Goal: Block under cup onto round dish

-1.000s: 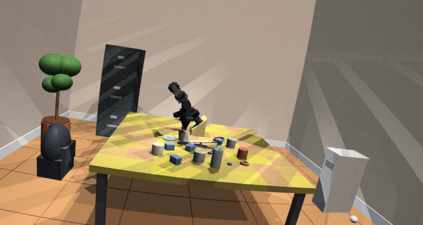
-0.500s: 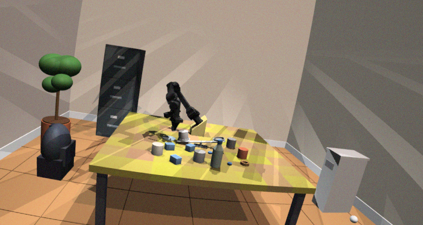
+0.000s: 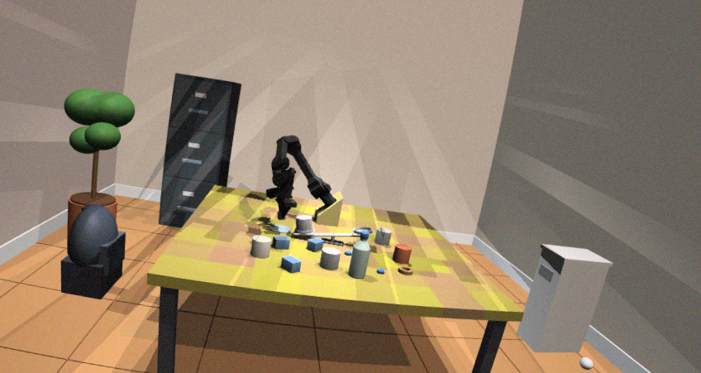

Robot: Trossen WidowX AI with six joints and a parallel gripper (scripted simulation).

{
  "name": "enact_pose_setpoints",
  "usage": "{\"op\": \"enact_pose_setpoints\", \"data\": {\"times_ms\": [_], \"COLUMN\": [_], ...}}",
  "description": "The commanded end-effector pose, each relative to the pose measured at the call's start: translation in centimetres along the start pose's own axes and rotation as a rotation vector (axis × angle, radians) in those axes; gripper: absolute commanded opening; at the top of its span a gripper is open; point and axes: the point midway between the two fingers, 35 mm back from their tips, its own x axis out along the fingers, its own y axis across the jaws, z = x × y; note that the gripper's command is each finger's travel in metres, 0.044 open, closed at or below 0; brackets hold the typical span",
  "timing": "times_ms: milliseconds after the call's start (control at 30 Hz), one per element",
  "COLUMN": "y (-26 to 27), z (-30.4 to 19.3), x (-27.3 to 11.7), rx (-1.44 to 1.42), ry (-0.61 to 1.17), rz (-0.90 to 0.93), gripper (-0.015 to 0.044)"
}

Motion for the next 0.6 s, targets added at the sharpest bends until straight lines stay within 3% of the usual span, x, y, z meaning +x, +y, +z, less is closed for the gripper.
{"op": "enact_pose_setpoints", "data": {"times_ms": [0, 567], "y": [-0.1, -0.2], "z": [-0.2, -0.2], "x": [1.6, 4.3], "rx": [-0.007, -0.008], "ry": [0.006, 0.004], "rz": [-0.003, -0.004], "gripper": [0.0000, 0.0000]}}
